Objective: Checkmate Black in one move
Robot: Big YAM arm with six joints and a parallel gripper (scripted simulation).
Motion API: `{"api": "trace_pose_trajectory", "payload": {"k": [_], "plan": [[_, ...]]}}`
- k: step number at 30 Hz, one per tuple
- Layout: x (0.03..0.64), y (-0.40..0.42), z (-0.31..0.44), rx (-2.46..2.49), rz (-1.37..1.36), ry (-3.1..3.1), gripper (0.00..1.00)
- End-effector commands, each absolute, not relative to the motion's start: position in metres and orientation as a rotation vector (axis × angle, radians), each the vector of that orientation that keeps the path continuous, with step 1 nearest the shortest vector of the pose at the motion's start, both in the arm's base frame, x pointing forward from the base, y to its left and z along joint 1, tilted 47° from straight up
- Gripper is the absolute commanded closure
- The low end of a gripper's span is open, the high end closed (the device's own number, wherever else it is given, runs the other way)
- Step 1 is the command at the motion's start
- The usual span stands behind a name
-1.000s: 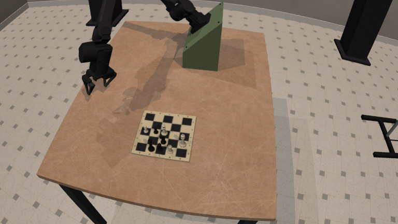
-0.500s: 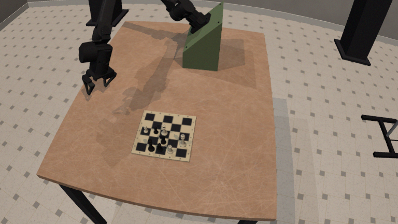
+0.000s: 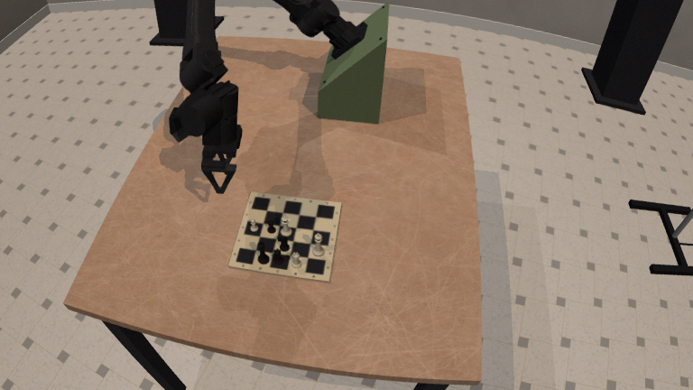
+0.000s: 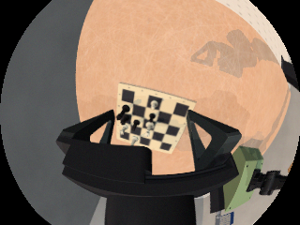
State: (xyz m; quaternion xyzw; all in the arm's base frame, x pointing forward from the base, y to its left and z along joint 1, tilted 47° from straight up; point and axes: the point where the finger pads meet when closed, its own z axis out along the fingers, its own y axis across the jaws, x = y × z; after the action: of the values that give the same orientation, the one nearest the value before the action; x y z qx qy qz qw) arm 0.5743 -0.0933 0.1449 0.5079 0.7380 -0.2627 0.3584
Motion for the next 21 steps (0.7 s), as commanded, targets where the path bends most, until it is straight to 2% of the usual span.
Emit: {"api": "trace_pose_trajectory", "payload": {"k": [1,5,8,18,21], "plan": [[0.589,-0.065,0.125,1.233,-0.756,2.034,0.0],[0.585,-0.001,0.08,0.993,-0.927,2.325,0.0],[0.582,0.017,0.068,0.917,-0.978,2.398,0.0],[0.583,-0.005,0.086,0.983,-0.969,2.365,0.0],[0.574,0.018,0.063,0.912,-0.994,2.406,0.0]]}}
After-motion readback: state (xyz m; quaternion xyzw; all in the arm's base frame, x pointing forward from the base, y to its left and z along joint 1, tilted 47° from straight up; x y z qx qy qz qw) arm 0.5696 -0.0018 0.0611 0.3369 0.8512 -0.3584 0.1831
